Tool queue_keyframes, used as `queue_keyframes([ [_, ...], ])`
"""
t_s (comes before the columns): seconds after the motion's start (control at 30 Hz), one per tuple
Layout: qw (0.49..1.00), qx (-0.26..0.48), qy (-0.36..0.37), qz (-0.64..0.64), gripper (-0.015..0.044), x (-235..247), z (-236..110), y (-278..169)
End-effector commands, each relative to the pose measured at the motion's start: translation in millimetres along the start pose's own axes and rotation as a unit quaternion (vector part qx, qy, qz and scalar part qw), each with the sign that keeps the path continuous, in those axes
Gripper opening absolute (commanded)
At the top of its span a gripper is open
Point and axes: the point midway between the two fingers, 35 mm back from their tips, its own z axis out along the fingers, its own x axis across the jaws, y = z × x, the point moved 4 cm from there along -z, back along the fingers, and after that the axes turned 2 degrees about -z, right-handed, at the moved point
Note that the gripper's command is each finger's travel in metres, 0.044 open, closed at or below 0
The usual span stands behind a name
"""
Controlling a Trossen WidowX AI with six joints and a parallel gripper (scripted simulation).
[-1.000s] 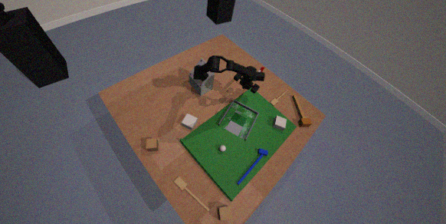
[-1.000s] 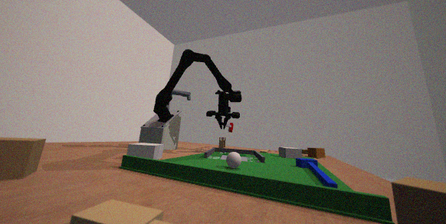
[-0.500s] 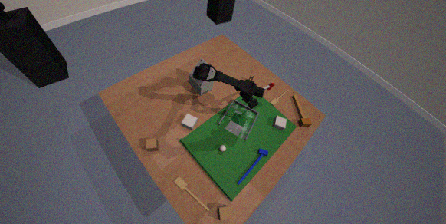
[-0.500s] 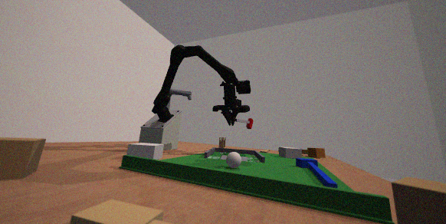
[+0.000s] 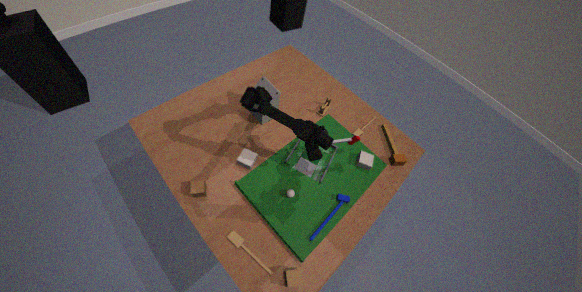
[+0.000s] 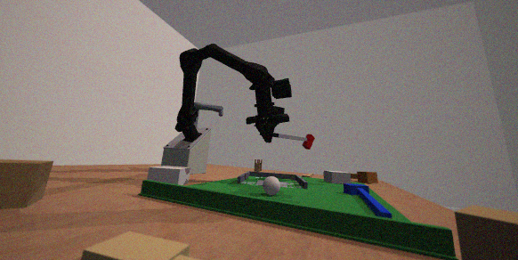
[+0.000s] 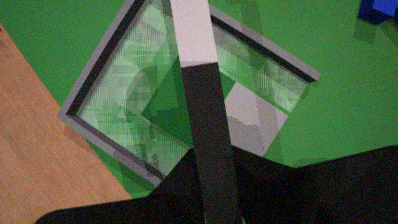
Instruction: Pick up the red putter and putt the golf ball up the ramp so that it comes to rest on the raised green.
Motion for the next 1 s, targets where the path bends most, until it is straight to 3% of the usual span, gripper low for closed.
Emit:
queue_keyframes([
  [0.0,0.999,-0.001,-0.012,0.034,0.0000,-15,-11,-19],
  [0.5,0.980,0.043,-0.050,0.187,0.0000,-68,-47,-145],
  [0.97,0.937,0.103,-0.084,0.322,0.0000,-70,-90,-272],
])
